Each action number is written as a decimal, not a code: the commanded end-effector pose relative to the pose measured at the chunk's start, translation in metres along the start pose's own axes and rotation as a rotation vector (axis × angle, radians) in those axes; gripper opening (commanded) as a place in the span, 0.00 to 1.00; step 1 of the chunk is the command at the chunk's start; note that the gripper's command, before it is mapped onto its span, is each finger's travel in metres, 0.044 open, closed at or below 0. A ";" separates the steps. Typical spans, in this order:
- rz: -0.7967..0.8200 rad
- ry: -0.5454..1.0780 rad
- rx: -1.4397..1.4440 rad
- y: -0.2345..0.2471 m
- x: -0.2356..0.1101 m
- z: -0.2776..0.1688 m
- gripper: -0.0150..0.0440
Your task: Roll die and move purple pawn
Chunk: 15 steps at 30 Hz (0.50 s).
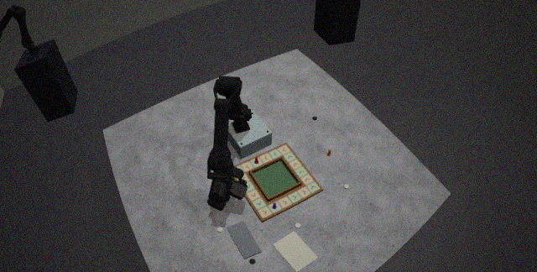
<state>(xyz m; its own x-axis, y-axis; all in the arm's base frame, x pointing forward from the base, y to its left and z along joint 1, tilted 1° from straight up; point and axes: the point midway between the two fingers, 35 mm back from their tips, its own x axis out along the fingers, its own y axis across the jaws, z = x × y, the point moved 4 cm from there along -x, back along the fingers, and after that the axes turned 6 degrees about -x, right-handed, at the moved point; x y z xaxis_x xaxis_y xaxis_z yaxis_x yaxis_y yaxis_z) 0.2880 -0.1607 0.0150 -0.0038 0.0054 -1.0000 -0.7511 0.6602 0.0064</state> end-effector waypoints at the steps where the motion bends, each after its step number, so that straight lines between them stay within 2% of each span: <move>1: -0.019 -0.001 0.002 -0.006 -0.027 0.004 0.25; 11: -0.019 -0.001 0.002 0.003 -0.109 0.010 0.25; 15: -0.018 -0.001 0.002 0.004 -0.115 0.010 0.25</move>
<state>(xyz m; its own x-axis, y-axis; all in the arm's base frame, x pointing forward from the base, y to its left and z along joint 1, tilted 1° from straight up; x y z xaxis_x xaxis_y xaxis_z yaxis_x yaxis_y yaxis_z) 0.2937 -0.1520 0.1254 0.0220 -0.0082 -0.9997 -0.7523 0.6585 -0.0219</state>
